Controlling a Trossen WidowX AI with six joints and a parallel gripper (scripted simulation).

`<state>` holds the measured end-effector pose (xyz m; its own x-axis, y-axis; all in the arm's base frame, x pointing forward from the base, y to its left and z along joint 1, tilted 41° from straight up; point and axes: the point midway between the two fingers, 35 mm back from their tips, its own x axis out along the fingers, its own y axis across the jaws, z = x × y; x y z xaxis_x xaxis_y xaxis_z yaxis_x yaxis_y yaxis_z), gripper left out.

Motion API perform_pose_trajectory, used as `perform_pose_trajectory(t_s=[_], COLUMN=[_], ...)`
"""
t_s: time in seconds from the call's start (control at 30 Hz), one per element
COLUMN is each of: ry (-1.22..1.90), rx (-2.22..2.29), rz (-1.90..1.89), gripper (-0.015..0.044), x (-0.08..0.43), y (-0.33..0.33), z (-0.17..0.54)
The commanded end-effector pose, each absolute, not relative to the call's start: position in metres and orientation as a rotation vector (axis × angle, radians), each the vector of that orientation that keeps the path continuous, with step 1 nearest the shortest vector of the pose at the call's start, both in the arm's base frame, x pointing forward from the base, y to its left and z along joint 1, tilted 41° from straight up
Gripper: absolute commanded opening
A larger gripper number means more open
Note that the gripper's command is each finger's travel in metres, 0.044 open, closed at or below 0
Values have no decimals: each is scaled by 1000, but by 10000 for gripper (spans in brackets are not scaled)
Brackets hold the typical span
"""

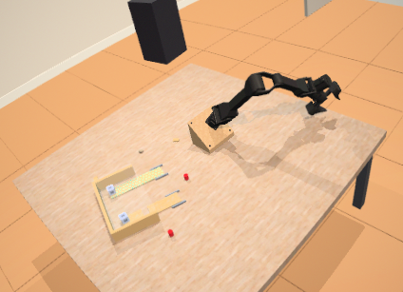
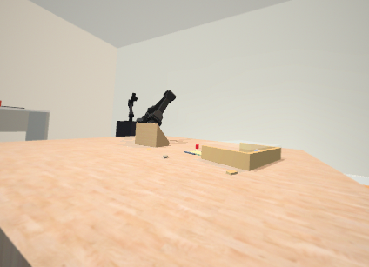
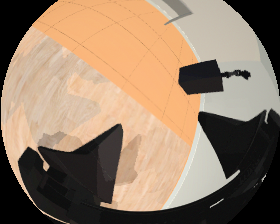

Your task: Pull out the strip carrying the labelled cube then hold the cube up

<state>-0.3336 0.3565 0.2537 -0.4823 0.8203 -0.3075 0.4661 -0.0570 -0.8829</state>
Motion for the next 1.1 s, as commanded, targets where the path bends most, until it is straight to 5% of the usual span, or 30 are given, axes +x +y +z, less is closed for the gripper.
perform_pose_trajectory(t_s=[0.0, 0.47, 1.07], ry=[-1724, -1129, -641], rx=[-1337, -1147, -1003], rz=[1567, 1470, 1156], gripper=[400, 400, 400], x=[-290, -89, 166], y=[386, 444, 395], z=[275, 343, 355])
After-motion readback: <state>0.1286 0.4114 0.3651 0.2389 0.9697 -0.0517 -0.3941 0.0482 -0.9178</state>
